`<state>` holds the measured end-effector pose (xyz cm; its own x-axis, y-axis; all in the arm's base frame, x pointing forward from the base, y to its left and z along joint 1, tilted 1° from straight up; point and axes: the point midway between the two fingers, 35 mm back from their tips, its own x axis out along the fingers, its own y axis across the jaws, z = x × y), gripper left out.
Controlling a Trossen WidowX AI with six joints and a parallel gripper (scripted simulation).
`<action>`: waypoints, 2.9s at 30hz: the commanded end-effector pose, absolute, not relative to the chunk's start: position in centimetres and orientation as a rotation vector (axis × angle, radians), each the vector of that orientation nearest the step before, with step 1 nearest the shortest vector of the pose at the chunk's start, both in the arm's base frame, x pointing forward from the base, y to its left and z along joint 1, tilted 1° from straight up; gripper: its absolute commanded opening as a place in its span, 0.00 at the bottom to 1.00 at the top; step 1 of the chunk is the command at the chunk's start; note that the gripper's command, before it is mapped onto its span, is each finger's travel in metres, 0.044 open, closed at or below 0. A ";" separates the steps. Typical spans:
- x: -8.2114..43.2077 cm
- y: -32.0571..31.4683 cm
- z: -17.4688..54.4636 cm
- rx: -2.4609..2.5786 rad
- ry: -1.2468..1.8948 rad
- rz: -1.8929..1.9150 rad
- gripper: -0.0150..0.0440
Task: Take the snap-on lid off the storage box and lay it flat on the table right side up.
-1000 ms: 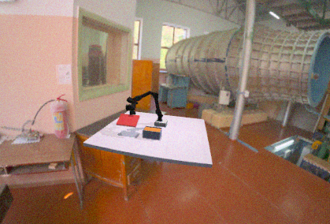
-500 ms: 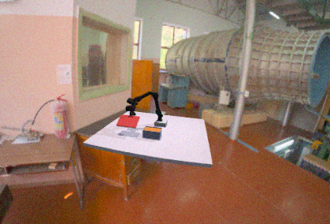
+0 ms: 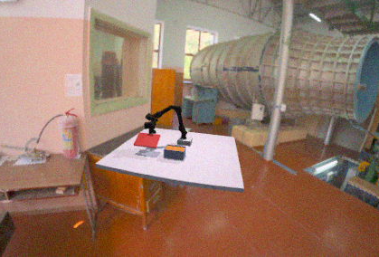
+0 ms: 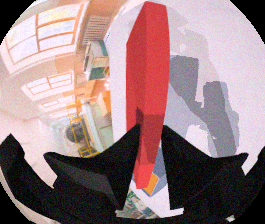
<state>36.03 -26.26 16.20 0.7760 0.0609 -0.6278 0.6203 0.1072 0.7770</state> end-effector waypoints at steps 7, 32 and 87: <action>36.2 -26.3 15.6 1.419 0.593 -0.438 0.25; 36.2 -26.3 13.6 1.419 0.593 -0.438 0.25; 36.3 -26.5 9.1 1.419 0.593 -0.438 0.25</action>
<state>36.23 -26.56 9.19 0.7755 0.0607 -0.6285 0.6211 0.1061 0.7765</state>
